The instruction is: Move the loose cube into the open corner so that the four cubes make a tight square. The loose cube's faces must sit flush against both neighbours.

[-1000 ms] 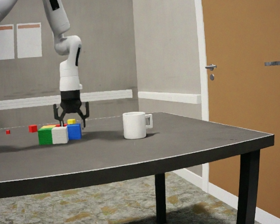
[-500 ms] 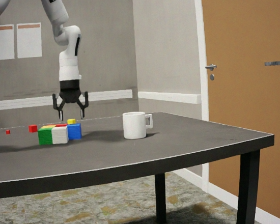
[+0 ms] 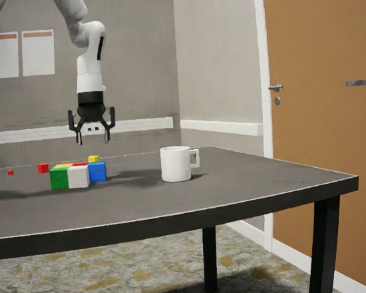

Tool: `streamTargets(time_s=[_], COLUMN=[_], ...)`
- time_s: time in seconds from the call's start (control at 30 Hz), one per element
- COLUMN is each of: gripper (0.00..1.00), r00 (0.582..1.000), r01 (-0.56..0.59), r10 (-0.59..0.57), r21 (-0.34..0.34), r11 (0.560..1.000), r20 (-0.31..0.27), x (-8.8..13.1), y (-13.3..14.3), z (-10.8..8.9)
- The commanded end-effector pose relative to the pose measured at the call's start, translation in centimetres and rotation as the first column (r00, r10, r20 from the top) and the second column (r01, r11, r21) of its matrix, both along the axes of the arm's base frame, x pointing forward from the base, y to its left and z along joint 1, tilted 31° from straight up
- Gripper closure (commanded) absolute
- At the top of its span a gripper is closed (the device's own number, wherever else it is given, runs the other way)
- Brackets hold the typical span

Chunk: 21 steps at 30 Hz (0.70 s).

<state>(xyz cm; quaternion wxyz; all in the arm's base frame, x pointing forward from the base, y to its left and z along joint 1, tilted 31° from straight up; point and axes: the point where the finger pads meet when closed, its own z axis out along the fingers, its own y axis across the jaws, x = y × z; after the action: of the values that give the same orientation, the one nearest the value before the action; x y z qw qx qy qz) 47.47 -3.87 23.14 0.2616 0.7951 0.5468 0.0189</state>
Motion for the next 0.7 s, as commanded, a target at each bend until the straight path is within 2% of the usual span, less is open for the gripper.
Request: streamTargets(time_s=[0.0,0.4,0.43,0.67], gripper=[0.17,0.17,0.90,0.90], r00=[1.000,1.000,1.000,1.000], r01=[-0.003,-0.003,-0.003,-0.003], r10=[0.003,0.003,0.003,0.003], r21=[0.003,0.003,0.003,0.003], r11=[1.000,1.000,1.000,1.000], r20=[0.007,0.007,0.007,0.007], x=[-0.01,-0.19,-0.19,-0.19], y=[0.29,0.51,0.51,0.51], z=[0.59,1.08,1.08,1.08])
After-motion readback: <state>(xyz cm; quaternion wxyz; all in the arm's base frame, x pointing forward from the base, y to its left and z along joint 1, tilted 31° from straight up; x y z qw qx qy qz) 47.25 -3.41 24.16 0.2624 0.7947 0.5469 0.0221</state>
